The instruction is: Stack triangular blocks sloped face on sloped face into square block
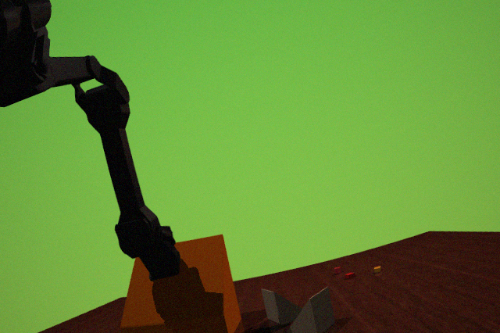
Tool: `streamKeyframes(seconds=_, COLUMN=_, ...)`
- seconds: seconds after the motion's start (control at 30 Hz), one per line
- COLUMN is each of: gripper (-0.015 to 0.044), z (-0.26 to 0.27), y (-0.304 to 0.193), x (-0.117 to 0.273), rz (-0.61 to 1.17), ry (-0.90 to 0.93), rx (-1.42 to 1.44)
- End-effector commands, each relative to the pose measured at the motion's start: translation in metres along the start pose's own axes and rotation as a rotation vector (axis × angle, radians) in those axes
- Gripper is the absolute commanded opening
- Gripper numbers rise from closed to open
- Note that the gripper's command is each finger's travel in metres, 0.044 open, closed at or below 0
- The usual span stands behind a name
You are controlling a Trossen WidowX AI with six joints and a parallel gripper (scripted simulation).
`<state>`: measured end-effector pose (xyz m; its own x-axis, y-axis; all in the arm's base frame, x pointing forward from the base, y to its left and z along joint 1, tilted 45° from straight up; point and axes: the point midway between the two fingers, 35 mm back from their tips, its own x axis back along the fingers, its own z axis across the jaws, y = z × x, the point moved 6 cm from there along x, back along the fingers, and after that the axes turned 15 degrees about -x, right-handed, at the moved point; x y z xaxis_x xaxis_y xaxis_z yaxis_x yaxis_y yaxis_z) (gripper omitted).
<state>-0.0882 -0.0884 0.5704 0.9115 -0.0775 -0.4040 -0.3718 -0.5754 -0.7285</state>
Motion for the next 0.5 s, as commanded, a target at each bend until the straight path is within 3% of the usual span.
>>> streamKeyframes(seconds=0.0, gripper=0.0374, z=-0.001, y=0.001, x=0.001, rz=-0.001, ry=-0.007, rx=0.006)
streamKeyframes(seconds=0.3, gripper=0.0137, z=-0.058, y=0.044, x=0.034, rz=-0.059, ry=-0.288, rx=0.422)
streamKeyframes(seconds=0.47, gripper=0.0006, z=-0.09, y=0.072, x=0.073, rz=-0.034, ry=-0.517, rx=0.755)
